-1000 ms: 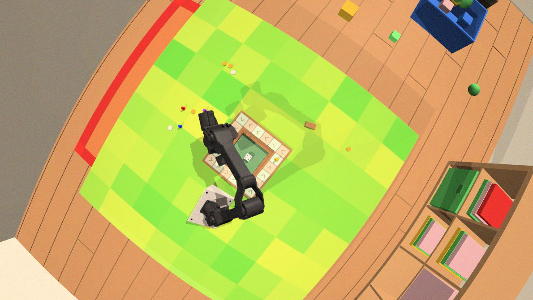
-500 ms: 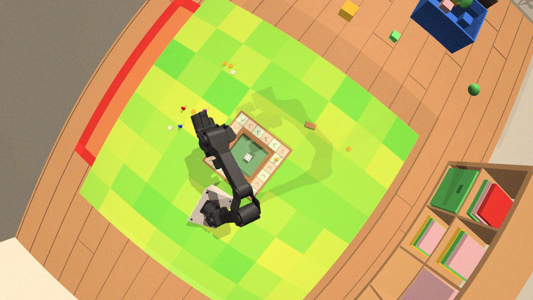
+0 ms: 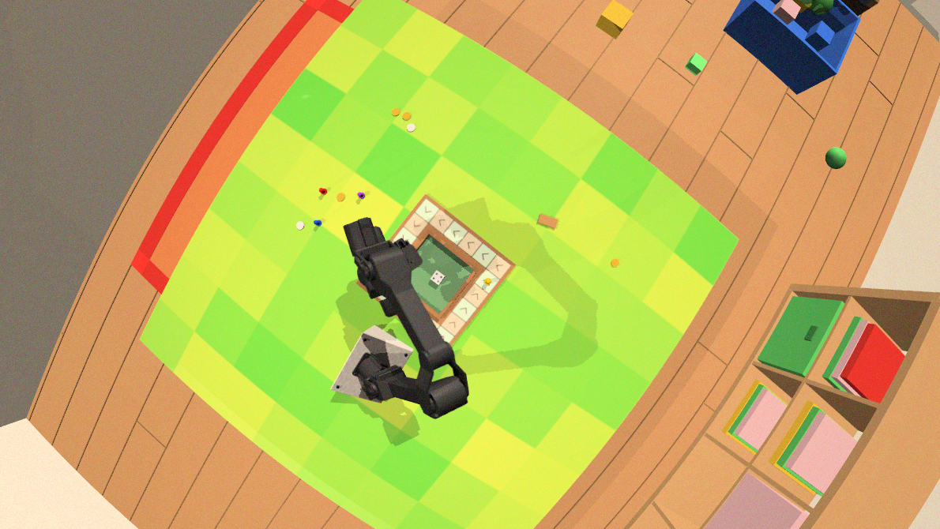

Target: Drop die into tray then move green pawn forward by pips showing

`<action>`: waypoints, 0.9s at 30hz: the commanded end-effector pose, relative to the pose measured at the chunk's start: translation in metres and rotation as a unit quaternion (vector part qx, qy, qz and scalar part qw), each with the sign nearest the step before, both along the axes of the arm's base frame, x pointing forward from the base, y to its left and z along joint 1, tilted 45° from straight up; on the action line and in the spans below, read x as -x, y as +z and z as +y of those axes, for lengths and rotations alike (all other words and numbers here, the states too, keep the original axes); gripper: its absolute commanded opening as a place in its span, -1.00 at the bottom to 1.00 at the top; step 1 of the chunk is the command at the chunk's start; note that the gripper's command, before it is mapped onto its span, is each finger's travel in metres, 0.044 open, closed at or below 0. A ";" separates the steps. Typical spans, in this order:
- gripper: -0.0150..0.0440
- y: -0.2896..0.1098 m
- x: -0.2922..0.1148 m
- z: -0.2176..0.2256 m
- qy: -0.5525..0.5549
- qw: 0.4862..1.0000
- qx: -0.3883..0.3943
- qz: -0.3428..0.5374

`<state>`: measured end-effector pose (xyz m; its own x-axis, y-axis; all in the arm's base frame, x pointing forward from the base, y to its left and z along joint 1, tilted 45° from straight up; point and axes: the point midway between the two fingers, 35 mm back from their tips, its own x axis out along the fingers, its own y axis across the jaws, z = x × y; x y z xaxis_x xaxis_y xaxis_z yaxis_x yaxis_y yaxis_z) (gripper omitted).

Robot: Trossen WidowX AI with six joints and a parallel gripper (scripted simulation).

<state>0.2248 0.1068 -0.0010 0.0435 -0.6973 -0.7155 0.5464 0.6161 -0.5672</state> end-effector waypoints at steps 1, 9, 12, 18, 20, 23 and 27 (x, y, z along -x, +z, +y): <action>-0.49 0.001 0.009 -0.014 0.002 1.000 0.001 0.000; -0.49 0.000 0.028 -0.037 0.002 1.000 0.002 0.001; -0.49 0.000 0.036 -0.046 0.002 1.000 0.002 0.001; -0.49 -0.002 0.051 -0.064 0.002 1.000 0.002 0.001; -0.49 -0.003 0.057 -0.070 0.002 1.000 0.003 0.001; -0.49 -0.004 0.063 -0.077 0.002 1.000 0.003 0.002; -0.49 -0.005 0.063 -0.079 0.002 1.000 0.003 0.002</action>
<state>0.1636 0.0329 -0.0050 0.0397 -0.7011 -0.7120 0.5441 0.6128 -0.5731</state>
